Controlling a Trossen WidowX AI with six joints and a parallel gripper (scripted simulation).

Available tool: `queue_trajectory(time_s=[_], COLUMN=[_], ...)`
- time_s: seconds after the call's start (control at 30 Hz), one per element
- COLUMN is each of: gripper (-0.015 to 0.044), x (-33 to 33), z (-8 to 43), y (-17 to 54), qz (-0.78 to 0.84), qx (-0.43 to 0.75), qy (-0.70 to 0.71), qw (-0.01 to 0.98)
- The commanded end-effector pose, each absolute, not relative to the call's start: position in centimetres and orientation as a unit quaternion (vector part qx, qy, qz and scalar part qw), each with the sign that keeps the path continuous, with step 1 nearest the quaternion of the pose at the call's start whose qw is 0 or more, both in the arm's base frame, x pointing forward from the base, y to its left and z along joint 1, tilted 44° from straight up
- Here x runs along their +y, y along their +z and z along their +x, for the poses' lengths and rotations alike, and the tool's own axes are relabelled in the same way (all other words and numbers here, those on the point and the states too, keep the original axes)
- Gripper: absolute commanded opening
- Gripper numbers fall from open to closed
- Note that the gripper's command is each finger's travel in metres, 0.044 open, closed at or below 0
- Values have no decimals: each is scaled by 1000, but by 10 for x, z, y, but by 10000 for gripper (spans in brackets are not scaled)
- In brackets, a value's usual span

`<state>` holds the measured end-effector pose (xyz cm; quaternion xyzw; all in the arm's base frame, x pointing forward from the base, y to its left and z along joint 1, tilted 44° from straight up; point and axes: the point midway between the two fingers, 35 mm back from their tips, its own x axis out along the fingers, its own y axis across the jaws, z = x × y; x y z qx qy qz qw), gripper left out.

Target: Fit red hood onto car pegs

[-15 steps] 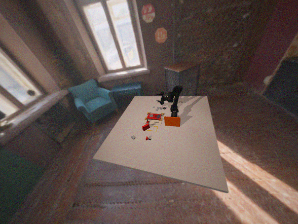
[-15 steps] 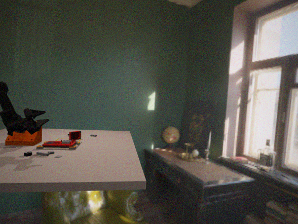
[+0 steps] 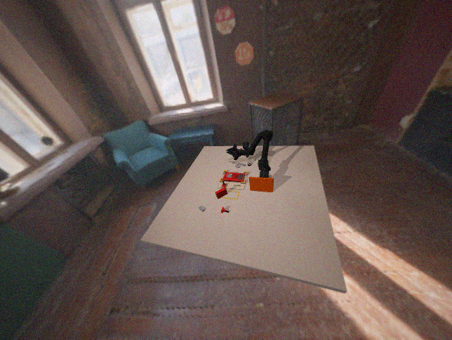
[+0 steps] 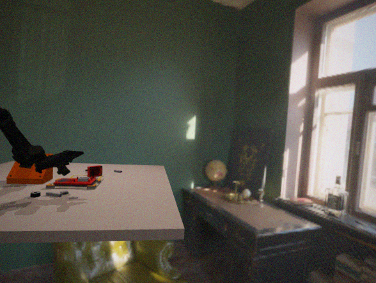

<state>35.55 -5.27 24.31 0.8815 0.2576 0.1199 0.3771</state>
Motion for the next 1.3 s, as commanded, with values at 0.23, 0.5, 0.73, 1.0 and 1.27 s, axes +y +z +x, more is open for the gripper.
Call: queue_trajectory(time_s=[0.23, 0.5, 0.73, 1.0, 1.27], gripper=[0, 0, 0, 0, 0], x=[22, 72, 131, 174, 198], z=[438, 446, 422, 369, 306], y=[136, 73, -9, -72, -104], qz=[929, 905, 832, 721, 589], qx=[289, 288, 259, 217, 128], qy=[-129, -268, -457, -586, -632], qw=[190, 159, 180, 299, 487])
